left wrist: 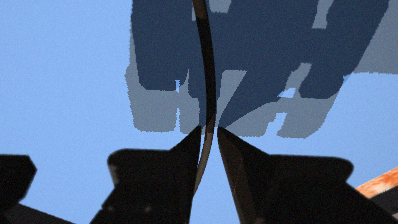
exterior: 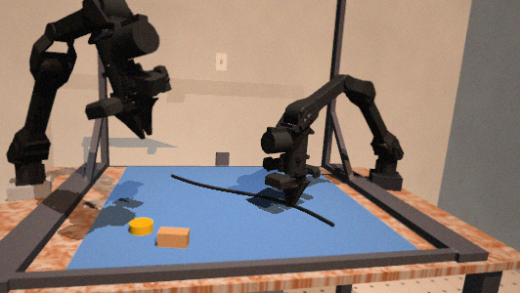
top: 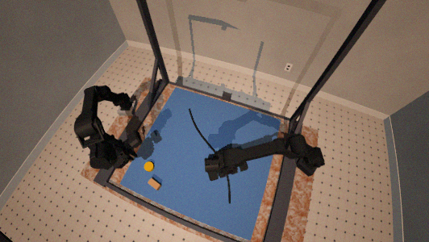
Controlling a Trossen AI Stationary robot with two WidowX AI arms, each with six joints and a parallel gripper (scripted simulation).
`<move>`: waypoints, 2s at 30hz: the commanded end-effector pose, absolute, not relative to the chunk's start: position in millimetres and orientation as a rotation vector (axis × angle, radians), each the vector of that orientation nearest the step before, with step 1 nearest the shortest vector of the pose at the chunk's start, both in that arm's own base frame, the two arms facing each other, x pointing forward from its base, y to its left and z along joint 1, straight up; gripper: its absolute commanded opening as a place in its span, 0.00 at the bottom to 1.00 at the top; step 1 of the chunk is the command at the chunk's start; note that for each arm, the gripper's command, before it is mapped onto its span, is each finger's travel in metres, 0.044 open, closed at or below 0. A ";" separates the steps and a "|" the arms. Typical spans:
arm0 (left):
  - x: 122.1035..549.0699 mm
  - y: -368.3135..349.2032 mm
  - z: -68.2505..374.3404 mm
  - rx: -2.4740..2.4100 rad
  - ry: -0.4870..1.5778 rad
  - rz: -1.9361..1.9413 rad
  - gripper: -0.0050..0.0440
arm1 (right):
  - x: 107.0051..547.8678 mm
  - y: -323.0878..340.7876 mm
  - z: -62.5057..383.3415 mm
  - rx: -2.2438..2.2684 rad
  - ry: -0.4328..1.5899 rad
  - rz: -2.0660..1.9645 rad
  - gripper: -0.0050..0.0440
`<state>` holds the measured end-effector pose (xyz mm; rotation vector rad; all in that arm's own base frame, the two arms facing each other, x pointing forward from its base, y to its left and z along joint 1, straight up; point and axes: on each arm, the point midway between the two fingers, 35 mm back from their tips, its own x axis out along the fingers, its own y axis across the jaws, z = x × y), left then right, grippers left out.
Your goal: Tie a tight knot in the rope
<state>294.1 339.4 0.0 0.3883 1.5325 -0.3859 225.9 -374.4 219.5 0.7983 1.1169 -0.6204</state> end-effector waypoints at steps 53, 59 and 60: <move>283.4 349.2 13.9 0.417 1.519 -0.364 0.16 | 225.7 -372.0 232.6 0.773 1.091 -0.622 0.28; 283.4 349.2 13.9 0.417 1.519 -0.364 0.16 | 225.7 -372.0 232.6 0.773 1.091 -0.622 0.28; 283.5 348.9 13.9 0.417 1.519 -0.364 0.16 | 225.7 -372.0 232.6 0.773 1.091 -0.622 0.28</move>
